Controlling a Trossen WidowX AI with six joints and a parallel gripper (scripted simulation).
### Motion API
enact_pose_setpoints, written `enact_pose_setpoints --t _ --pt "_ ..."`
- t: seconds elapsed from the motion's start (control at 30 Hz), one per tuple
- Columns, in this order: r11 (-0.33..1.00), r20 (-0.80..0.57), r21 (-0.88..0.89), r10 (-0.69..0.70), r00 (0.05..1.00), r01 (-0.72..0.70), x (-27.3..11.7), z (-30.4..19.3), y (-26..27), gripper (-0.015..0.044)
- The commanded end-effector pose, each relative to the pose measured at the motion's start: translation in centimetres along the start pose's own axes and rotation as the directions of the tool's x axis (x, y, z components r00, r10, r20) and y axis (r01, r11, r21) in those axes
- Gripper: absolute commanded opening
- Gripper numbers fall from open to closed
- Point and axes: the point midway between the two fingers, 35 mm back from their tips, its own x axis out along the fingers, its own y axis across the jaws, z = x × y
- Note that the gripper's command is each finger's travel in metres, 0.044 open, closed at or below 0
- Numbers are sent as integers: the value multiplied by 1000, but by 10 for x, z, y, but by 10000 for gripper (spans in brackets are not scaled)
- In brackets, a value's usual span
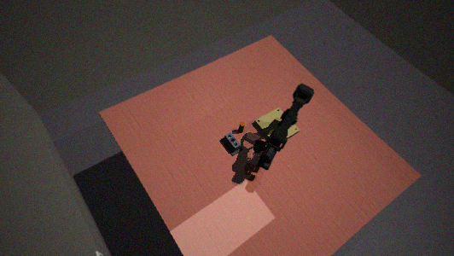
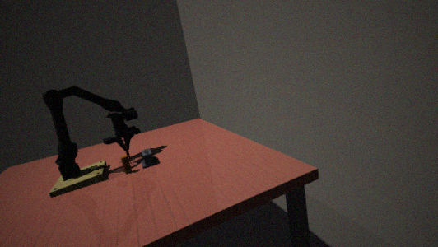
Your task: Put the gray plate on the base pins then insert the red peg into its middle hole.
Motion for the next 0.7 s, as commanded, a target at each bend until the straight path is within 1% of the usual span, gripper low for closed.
enact_pose_setpoints --t 0.0,0.67 --pt "1000 -3 6 1 1000 -1 -7 0 2 0" --pt "1000 -3 6 2 1000 -2 -70 0 7 0"
